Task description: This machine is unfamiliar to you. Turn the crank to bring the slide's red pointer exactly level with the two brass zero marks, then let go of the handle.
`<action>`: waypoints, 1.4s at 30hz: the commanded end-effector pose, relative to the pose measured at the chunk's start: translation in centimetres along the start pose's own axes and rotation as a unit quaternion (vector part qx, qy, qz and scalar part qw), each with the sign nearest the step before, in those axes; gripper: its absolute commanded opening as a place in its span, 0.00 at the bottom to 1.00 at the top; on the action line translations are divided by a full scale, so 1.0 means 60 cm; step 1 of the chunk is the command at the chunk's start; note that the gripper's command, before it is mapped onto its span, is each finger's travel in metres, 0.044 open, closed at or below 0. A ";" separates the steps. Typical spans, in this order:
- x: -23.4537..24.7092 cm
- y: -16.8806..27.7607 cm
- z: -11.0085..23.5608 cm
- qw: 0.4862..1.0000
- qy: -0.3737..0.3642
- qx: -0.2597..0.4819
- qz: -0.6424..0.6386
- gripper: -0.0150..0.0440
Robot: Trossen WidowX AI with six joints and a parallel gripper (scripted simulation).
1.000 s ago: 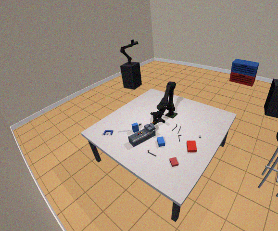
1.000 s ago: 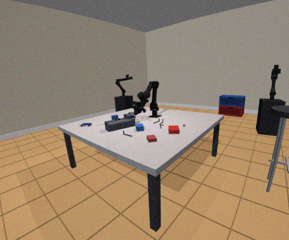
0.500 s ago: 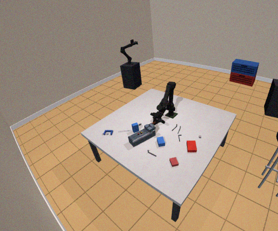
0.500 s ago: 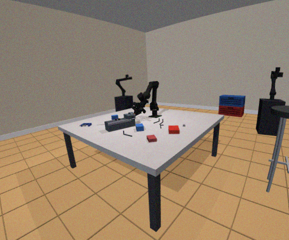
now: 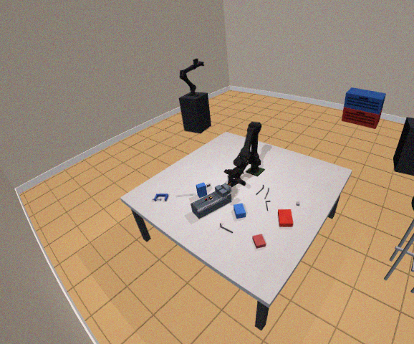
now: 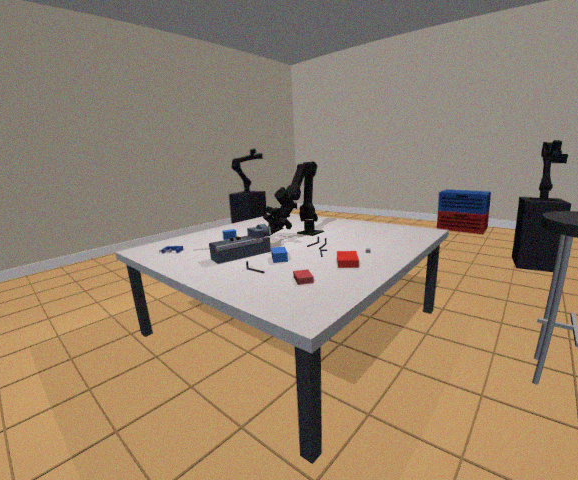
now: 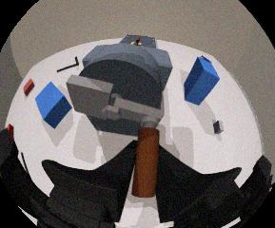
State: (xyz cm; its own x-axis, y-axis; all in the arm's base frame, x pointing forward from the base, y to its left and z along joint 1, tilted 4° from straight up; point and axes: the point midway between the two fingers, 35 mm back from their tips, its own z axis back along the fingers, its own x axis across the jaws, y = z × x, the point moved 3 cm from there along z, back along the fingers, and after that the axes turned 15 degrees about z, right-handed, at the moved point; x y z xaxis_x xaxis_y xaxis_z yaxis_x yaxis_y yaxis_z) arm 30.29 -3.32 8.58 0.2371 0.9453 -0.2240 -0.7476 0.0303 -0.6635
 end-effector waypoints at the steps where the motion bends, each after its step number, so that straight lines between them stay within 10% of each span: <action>1: 0.007 0.009 -0.011 1.000 -0.001 0.007 0.001 0.25; 42: 0.066 0.011 -0.027 1.000 -0.002 0.007 -0.001 0.25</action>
State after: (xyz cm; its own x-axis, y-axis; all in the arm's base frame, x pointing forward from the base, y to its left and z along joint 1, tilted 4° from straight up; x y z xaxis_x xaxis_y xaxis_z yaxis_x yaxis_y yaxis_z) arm 31.37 -0.84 6.20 0.2544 0.9393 -0.2304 -0.7527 0.0427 -0.6570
